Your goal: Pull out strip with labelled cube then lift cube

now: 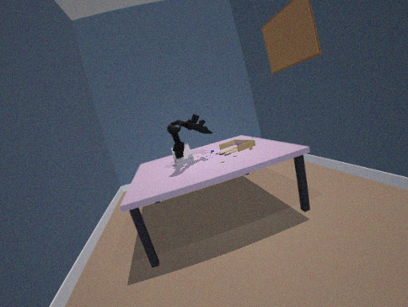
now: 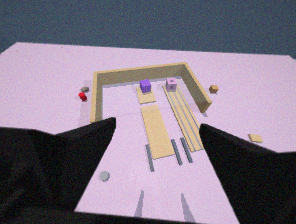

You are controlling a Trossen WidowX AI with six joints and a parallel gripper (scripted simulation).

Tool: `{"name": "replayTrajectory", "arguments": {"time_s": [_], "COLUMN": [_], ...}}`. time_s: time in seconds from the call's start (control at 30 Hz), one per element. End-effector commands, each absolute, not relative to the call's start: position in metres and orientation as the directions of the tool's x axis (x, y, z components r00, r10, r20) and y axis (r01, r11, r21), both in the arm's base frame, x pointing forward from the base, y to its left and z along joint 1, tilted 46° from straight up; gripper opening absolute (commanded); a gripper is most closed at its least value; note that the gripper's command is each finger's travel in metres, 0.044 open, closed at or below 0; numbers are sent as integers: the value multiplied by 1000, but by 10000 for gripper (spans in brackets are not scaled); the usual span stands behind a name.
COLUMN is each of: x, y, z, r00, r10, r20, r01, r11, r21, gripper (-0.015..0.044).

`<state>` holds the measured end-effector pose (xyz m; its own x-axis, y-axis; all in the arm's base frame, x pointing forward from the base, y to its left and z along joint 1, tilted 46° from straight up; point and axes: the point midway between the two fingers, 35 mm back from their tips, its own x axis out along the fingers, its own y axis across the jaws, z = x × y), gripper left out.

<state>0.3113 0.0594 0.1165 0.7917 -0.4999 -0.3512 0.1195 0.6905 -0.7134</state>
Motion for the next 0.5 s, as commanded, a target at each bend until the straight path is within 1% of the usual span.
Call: {"name": "replayTrajectory", "arguments": {"time_s": [0.0,0.17,0.27,0.47], "x": [311,311,323,366], "y": [56,56,49,11], "z": [115,115,117,123], "r00": [785,785,751,586], "r10": [-513,-513,-545,-653], "r20": [-346,-346,-373,-480], "r01": [142,142,135,89], "r11": [694,694,680,641], "r21": [-706,-706,-721,-763], "gripper": [400,400,321,164]}}
